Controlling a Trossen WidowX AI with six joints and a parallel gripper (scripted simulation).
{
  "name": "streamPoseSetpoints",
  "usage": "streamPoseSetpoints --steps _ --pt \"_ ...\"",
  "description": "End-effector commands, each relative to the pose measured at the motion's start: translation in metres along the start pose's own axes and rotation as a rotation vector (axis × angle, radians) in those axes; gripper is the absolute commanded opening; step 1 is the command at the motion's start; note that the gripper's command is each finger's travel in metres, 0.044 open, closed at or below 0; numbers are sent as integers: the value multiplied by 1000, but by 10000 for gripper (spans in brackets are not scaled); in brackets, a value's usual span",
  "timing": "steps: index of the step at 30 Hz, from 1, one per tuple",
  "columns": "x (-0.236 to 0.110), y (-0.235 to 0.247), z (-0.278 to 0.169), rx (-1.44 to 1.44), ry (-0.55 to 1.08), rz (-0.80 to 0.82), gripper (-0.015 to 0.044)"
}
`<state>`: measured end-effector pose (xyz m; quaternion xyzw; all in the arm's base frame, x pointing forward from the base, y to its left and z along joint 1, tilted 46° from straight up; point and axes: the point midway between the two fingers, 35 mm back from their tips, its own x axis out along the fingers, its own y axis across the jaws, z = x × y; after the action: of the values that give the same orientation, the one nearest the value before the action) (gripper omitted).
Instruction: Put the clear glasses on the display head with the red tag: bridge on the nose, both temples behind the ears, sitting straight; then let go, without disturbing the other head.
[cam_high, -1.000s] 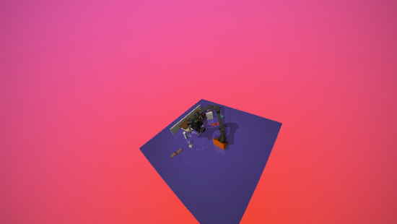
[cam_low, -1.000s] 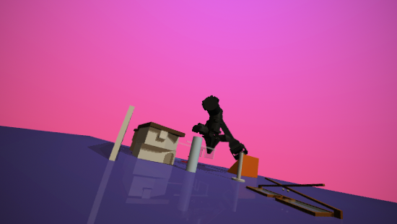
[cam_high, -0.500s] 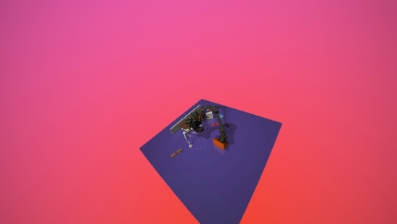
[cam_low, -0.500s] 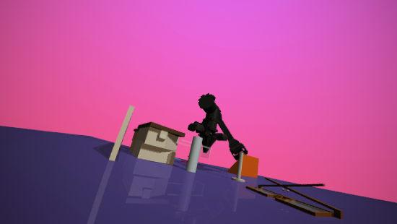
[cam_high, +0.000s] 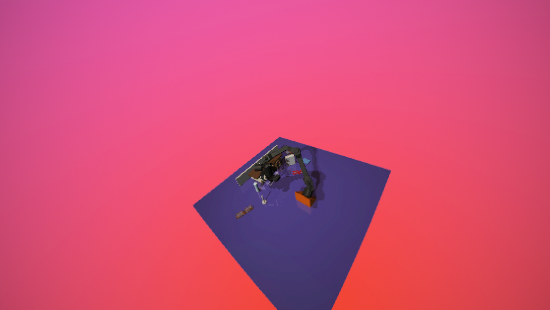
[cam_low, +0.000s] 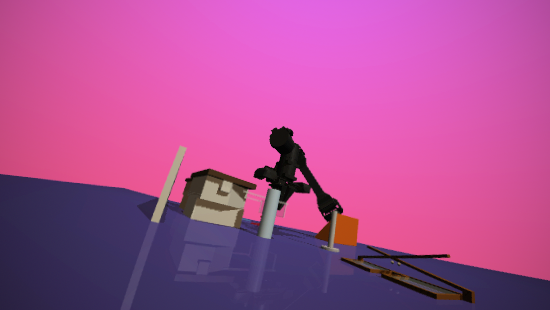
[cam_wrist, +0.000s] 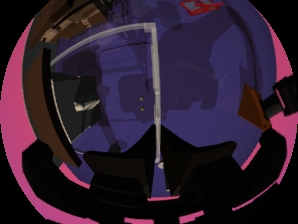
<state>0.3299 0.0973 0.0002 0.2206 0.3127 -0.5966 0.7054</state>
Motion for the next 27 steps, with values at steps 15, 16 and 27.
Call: streamPoseSetpoints --steps 15,16,27 --pt "-1 29 1 -1 -2 8 0" --pt "-1 30 1 -1 -2 8 0" --pt "-1 45 1 0 -2 9 0"
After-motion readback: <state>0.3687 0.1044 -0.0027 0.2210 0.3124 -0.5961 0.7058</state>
